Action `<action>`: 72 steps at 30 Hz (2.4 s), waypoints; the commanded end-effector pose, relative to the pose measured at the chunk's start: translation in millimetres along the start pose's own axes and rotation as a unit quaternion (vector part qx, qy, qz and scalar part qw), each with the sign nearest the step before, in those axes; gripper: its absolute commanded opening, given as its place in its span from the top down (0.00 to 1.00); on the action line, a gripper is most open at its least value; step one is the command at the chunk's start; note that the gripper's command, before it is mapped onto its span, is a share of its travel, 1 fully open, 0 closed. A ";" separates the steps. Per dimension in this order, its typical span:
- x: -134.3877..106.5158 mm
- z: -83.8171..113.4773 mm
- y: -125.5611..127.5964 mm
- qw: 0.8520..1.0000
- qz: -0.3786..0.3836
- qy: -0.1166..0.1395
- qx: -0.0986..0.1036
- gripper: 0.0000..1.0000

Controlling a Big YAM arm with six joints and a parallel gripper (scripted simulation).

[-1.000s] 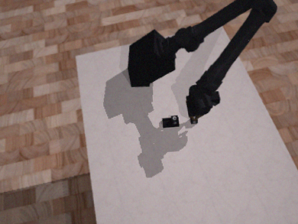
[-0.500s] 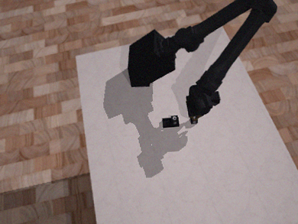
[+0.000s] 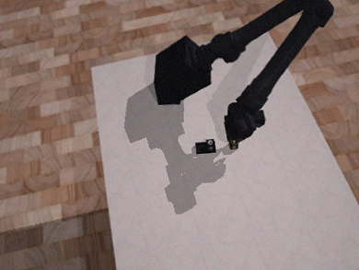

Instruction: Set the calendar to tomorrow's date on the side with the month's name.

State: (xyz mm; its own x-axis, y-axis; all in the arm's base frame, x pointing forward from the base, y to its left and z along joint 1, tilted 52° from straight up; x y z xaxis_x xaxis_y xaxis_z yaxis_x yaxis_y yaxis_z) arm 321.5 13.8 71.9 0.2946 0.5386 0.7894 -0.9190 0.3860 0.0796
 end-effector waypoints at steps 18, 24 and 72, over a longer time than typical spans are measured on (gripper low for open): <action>12.2 0.3 -4.0 1.000 0.009 -0.002 -0.002 0.53; 13.0 0.5 -5.0 1.000 0.010 -0.002 -0.002 0.53; 1.9 -14.7 1.6 1.000 -0.001 0.002 0.006 0.53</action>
State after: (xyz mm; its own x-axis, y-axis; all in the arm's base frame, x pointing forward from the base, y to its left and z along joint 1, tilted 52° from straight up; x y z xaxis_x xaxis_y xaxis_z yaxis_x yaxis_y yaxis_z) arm 326.0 18.2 70.8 0.2805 0.5436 0.7911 -0.9212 0.3840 0.0628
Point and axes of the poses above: the point where the finger pads meet when closed, its own z axis back along the fingers, its own y axis across the jaws, x = y × z, the point moved 9 cm from there along z, back along the fingers, and after that the axes turned 12 degrees about -z, right-handed, at the moved point
